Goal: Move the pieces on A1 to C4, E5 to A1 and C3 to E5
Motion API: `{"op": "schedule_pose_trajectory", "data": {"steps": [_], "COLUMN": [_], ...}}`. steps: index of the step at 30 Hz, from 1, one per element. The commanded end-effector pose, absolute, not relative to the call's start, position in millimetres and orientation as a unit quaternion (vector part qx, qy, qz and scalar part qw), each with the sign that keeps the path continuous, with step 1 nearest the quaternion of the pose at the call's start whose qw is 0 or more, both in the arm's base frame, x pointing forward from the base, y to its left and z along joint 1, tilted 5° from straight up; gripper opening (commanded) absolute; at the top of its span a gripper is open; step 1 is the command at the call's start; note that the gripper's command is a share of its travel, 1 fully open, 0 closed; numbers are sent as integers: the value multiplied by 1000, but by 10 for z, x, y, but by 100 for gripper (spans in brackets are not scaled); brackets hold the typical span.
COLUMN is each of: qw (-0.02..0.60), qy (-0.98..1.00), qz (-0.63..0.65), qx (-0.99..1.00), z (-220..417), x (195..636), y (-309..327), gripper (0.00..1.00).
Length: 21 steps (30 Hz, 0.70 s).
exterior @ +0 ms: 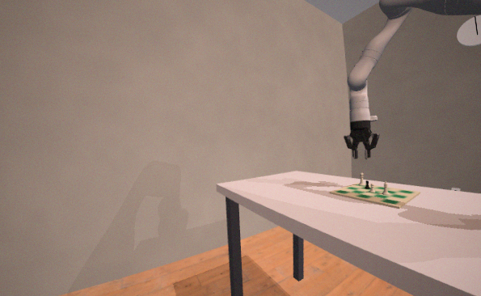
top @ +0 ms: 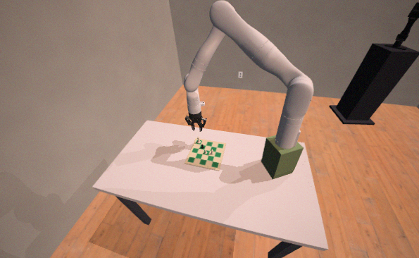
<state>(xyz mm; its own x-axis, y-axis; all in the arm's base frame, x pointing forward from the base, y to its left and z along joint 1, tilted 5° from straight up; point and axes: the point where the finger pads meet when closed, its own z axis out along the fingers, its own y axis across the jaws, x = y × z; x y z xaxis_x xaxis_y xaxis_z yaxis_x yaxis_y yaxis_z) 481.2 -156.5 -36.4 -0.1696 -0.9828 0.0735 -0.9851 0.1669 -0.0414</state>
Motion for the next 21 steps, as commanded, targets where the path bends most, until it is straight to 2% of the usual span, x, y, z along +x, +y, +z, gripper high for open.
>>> {"op": "schedule_pose_trajectory", "data": {"steps": [1,21], "qw": [14,14], "qy": [-764,-761], "qz": [41,42], "qx": [644,647], "z": [-342,-346], "x": [4824,4819], "y": [-1571,-1563], "gripper": [100,100]}}
